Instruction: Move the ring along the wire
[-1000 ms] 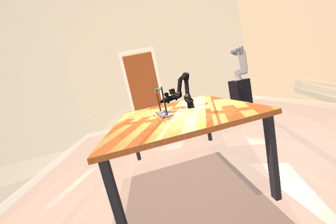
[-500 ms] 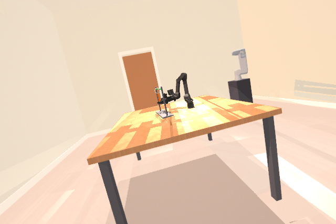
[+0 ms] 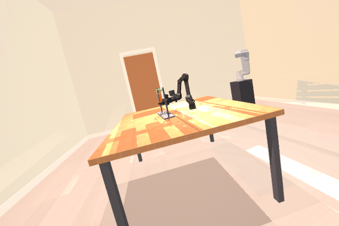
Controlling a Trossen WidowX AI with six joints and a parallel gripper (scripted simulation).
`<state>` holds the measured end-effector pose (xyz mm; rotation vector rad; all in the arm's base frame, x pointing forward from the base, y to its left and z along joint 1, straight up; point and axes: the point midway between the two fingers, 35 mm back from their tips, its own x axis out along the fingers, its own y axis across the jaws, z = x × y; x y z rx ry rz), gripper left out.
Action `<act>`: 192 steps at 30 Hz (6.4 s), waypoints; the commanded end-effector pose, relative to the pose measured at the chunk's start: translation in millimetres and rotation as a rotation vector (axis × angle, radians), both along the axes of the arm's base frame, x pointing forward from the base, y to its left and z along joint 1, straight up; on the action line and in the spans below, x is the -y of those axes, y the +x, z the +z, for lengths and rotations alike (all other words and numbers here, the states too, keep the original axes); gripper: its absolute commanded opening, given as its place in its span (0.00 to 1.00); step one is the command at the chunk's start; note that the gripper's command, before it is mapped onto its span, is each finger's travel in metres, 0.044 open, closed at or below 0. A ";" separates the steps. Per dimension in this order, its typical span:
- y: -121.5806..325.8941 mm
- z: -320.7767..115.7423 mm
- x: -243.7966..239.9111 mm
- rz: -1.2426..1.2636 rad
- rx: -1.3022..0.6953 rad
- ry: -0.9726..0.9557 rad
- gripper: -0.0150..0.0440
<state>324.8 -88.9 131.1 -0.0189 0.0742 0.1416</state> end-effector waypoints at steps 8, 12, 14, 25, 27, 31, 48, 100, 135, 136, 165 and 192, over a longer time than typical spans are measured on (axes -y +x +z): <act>0.0 0.0 0.0 0.000 0.000 0.000 0.30; 0.0 0.0 0.0 0.000 0.000 0.000 0.12; 0.0 0.0 0.0 0.000 0.000 0.000 0.04; 0.2 2.8 0.2 -0.001 0.000 0.000 0.00; 0.3 5.7 0.4 -0.002 0.000 0.000 0.00; 0.4 13.1 0.6 -0.005 0.001 -0.001 0.00; 0.1 19.8 0.7 -0.008 0.001 -0.001 0.00; -4.2 19.7 -33.5 0.009 0.003 -0.016 0.00; -11.4 17.1 -58.9 0.050 0.001 -0.057 0.00; -12.1 17.1 -59.5 0.048 -0.005 -0.055 0.00; -37.6 20.9 -101.1 -0.082 -0.175 0.065 0.00; -38.9 22.3 -121.2 -0.041 -0.162 0.015 0.00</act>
